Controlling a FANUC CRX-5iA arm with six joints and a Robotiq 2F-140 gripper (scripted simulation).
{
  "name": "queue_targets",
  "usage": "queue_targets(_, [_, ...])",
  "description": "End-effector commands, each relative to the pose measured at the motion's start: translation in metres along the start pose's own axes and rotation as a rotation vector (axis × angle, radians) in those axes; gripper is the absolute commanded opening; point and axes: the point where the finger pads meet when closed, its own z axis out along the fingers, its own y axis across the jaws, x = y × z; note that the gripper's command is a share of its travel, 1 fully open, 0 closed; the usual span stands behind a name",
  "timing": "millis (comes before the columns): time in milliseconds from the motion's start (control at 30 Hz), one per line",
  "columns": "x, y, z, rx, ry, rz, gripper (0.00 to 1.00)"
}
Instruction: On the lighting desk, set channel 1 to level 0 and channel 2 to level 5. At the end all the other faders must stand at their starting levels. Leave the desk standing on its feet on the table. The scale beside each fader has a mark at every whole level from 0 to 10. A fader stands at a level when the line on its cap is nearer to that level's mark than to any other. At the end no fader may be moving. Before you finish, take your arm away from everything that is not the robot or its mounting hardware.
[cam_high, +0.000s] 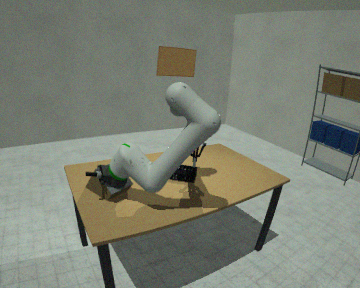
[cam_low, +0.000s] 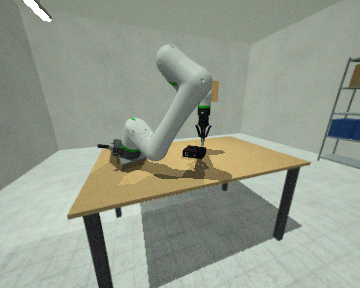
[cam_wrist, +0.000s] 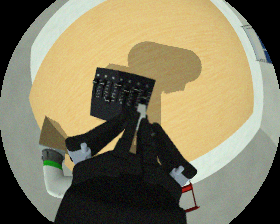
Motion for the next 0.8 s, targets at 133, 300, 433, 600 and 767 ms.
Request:
queue_targets(133, [0.000, 0.000, 0.005, 0.000, 0.000, 0.000, 0.00])
queue_targets(300, [0.000, 0.000, 0.008, 0.000, 0.000, 0.000, 0.00])
queue_targets(433, [0.000, 0.000, 0.010, 0.000, 0.000, 0.000, 0.00])
queue_targets(600, [0.000, 0.000, 0.013, 0.000, 0.000, 0.000, 0.00])
queue_targets(767, [0.000, 0.000, 0.014, 0.000, 0.000, 0.000, 0.00])
